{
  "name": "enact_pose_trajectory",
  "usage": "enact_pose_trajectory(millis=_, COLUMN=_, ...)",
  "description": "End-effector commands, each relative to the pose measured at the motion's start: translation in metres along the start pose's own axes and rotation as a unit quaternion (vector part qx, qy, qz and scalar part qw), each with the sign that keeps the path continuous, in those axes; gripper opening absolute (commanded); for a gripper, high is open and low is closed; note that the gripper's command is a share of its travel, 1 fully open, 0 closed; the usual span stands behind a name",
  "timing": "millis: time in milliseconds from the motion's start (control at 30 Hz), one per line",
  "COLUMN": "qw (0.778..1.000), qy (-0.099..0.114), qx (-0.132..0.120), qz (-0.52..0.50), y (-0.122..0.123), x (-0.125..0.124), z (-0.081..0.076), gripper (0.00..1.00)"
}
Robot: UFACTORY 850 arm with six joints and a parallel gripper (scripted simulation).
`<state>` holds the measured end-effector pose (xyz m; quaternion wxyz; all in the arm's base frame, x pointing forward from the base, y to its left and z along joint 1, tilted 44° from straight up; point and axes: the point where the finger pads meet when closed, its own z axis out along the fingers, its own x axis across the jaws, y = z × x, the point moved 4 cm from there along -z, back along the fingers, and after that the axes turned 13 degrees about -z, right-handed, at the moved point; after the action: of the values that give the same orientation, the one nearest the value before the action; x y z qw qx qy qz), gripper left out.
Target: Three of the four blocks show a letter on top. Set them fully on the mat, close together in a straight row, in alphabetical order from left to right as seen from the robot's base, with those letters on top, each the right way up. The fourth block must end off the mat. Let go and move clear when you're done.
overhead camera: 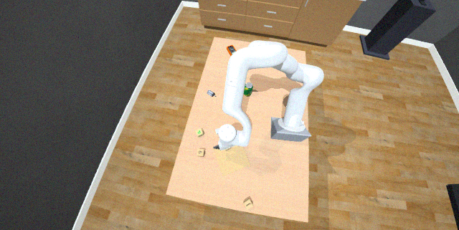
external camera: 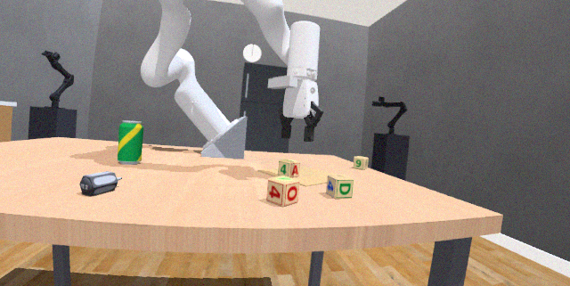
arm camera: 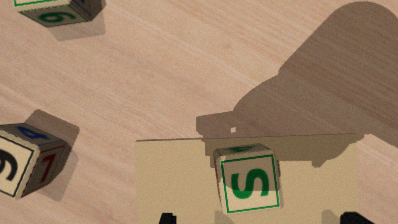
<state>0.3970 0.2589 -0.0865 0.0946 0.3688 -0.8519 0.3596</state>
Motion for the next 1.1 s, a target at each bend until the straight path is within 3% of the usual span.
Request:
enact_pose_trajectory(millis=0, qw=0.998, qy=-0.002, qx=0.004, qz=0.07, y=0.013, x=-0.012, z=-0.004, gripper=1.0)
enact_pose_trajectory(millis=167, qw=0.994, qy=-0.003, qx=0.005, qz=0.109, y=0.021, x=-0.017, z=-0.005, gripper=1.0)
enact_pose_trajectory(millis=733, qw=0.949, qy=-0.007, qx=0.009, qz=0.315, y=0.067, x=-0.045, z=-0.013, gripper=1.0)
enact_pose_trajectory(millis=767, qw=0.936, qy=-0.007, qx=0.009, qz=0.351, y=0.076, x=-0.049, z=-0.014, gripper=1.0)
enact_pose_trajectory(millis=1067, qw=0.892, qy=-0.009, qx=0.009, qz=0.451, y=0.102, x=-0.06, z=-0.017, gripper=1.0)
